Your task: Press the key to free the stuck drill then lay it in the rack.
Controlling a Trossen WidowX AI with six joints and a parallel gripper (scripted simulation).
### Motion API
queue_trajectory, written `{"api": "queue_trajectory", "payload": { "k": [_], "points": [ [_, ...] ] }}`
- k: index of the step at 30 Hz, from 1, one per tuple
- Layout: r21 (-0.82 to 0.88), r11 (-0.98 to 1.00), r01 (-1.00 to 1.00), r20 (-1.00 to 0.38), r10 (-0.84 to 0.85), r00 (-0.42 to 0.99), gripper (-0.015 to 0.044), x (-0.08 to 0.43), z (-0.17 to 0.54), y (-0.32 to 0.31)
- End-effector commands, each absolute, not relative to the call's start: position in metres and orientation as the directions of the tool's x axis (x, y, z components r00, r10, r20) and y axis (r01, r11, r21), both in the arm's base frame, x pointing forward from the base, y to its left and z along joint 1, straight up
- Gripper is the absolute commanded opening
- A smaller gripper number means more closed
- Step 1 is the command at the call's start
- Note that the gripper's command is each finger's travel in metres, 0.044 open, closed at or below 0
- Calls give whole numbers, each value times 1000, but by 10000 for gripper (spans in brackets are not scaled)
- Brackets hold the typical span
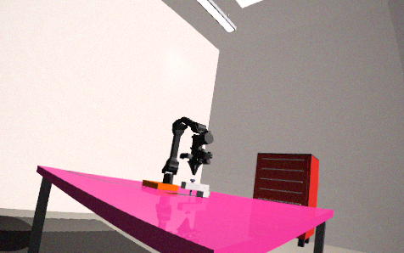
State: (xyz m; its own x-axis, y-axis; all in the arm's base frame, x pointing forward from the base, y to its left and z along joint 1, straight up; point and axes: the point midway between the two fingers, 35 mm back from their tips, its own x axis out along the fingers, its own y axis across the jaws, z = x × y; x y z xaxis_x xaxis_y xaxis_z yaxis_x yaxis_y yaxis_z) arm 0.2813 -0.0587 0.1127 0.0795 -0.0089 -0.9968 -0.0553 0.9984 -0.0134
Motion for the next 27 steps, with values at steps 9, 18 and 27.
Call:
{"api": "queue_trajectory", "payload": {
  "k": [9, 18, 27],
  "points": [
    [-4, 998, -56, -1000, -3, 26, 263, 280, 172, -58],
    [-15, 871, -490, -999, 5, 38, 440, 293, 141, -11],
    [-25, 138, -990, -1000, 13, 27, 440, 280, 84, 85]
  ]
}}
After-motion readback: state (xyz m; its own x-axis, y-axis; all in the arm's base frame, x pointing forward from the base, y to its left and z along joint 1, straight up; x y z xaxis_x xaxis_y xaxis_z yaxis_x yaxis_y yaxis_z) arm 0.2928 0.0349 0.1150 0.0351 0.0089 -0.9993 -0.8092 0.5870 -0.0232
